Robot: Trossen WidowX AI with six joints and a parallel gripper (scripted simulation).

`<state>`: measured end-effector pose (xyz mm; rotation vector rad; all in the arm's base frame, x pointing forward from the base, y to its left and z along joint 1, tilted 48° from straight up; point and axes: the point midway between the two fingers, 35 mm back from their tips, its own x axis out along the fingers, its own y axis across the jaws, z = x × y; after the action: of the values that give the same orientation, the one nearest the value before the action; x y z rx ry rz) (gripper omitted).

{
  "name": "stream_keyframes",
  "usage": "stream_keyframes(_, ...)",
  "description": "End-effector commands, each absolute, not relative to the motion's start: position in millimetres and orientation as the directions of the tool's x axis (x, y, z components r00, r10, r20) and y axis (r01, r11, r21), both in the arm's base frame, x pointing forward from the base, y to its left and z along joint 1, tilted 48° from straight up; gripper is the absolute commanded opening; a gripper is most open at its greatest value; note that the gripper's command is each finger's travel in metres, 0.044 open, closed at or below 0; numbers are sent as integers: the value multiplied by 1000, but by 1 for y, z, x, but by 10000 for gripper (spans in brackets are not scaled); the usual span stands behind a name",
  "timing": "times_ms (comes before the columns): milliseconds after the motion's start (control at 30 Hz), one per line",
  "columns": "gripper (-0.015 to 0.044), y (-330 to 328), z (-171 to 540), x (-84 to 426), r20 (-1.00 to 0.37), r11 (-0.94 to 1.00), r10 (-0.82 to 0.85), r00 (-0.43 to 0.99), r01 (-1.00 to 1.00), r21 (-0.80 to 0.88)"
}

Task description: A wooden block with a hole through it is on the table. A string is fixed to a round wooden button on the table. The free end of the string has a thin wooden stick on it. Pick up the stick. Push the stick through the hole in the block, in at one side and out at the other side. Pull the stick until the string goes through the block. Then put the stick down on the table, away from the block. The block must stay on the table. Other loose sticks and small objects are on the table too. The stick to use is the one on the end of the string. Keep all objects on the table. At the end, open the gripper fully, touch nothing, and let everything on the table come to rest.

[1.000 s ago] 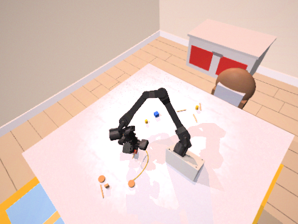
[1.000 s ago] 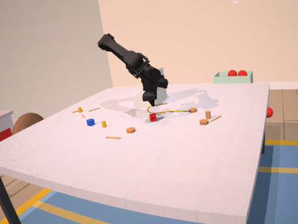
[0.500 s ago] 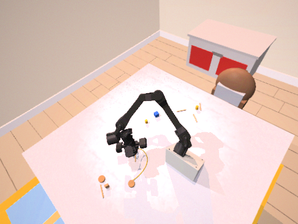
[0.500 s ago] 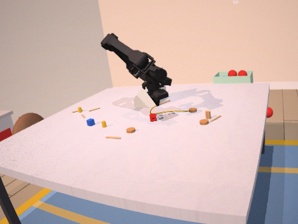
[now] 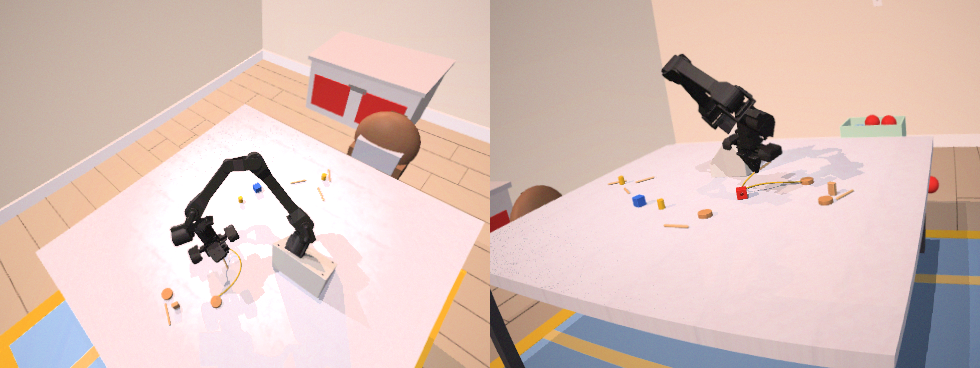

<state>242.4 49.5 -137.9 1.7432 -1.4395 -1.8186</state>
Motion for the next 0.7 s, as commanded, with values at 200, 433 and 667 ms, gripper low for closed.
stream_keyframes(200,0,59,-148,239,-612,-579,-740,-279,-200,790)
stream_keyframes(433,0,64,-154,234,-599,-622,-746,-291,-17,783)
stream_keyframes(667,0,69,-161,230,-584,-645,-753,-303,166,746)
